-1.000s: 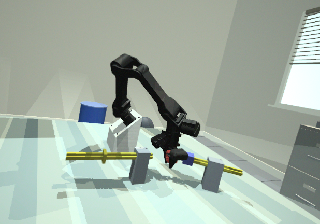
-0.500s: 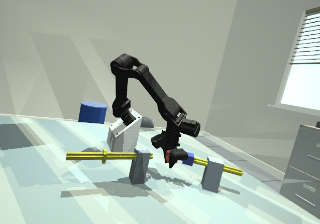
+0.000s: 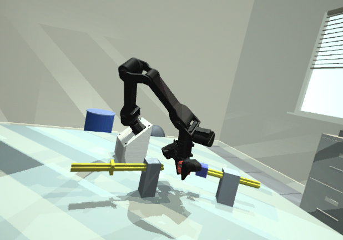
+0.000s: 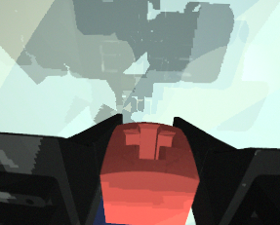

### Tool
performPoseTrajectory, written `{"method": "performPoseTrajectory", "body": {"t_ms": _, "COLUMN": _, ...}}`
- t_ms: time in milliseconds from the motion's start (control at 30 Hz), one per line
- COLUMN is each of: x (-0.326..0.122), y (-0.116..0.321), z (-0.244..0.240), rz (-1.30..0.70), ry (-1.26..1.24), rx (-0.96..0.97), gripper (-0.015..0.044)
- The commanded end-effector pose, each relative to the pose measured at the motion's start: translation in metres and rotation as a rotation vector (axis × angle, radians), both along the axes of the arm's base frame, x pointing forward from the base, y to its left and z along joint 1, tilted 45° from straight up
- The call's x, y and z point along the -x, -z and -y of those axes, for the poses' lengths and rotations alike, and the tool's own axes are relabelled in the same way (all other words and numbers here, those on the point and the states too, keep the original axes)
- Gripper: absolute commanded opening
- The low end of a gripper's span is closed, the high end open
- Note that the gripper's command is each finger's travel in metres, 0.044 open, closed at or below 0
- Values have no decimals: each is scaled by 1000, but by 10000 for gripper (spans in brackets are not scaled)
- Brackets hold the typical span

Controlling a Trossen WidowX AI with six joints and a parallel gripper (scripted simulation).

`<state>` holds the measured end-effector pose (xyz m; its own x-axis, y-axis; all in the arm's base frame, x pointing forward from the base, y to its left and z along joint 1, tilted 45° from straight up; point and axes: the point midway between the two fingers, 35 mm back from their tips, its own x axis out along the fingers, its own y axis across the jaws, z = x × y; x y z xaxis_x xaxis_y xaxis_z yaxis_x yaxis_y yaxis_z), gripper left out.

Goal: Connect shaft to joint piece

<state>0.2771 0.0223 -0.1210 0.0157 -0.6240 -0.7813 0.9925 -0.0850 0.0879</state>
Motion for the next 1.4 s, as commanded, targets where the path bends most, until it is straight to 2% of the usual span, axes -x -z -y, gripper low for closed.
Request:
{"method": "performPoseTrajectory", "body": {"t_ms": 0, "x": 0, "y": 1, "z": 1, "rz": -3, "ry": -3, "rx": 5, "gripper": 182}}
{"method": "performPoseTrajectory", "body": {"t_ms": 967, "x": 0, "y": 1, "z": 1, "rz": -3, "ry": -3, "rx": 5, "gripper": 182}}
{"method": "performPoseTrajectory", "body": {"t_ms": 1033, "x": 0, "y": 0, "z": 0, "rz": 0, "ry": 0, "rx": 0, "gripper": 147}}
{"method": "performPoseTrajectory", "body": {"t_ms": 1200, "x": 0, "y": 0, "z": 0, "rz": 0, "ry": 0, "rx": 0, "gripper": 147}}
{"method": "performPoseTrajectory", "body": {"t_ms": 1367, "x": 0, "y": 0, "z": 0, "rz": 0, "ry": 0, "rx": 0, "gripper": 16}}
